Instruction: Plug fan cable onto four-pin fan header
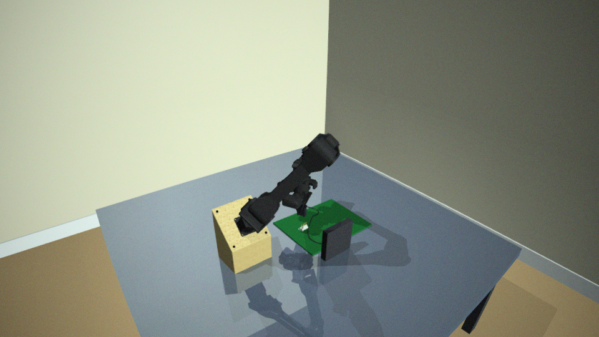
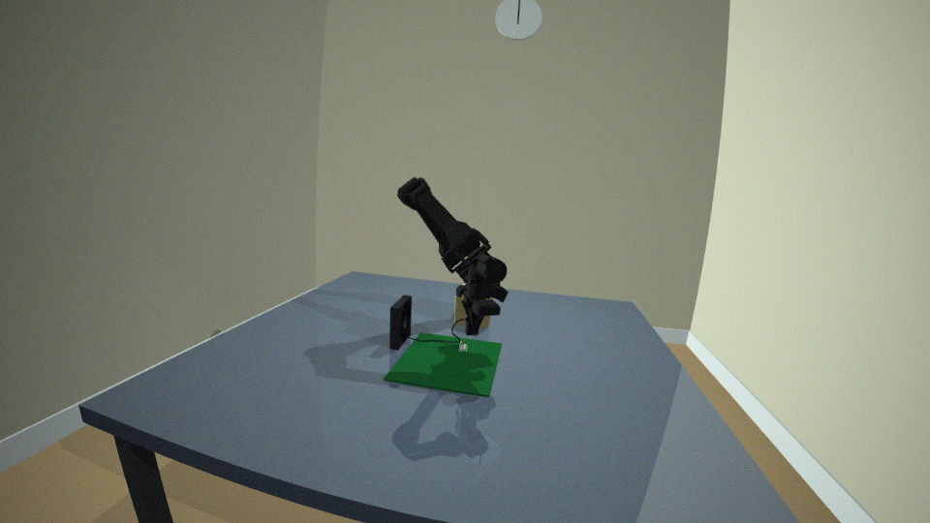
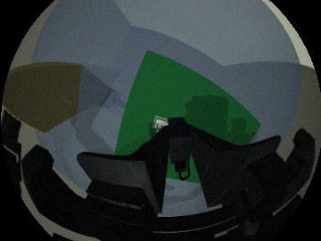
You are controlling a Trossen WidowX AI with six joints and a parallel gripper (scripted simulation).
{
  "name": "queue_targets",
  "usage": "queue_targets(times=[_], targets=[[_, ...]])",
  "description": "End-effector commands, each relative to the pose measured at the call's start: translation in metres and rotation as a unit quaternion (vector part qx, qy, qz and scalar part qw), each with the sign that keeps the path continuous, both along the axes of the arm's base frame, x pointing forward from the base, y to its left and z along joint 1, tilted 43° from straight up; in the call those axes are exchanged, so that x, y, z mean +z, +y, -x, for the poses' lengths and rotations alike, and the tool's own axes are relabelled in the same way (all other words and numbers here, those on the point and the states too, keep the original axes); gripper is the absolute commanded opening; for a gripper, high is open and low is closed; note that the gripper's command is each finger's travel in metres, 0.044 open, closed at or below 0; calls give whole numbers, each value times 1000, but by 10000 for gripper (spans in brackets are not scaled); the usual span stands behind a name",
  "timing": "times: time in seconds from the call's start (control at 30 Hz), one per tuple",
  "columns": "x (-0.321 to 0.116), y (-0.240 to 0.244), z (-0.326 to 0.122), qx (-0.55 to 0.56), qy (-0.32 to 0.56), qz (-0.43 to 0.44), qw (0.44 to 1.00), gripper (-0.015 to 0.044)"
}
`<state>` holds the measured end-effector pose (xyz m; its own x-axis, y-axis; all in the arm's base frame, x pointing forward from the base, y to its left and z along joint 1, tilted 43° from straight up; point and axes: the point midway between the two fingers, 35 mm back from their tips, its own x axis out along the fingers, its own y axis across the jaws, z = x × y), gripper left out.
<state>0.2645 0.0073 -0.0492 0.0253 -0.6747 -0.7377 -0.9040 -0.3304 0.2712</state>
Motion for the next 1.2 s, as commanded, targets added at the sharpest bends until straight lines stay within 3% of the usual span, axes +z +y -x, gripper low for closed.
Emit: queue_targets(times=[0.0, 0.4, 0.83, 1.0, 1.17], targets=[[4, -3, 0, 59, 51, 3, 997, 0], [10, -10, 1, 210, 189, 9, 959, 0], [16, -18, 3, 362, 330, 16, 871, 0], [17, -21, 4, 407, 372, 18, 834, 0], [17, -22, 4, 411, 375, 18, 831, 0]])
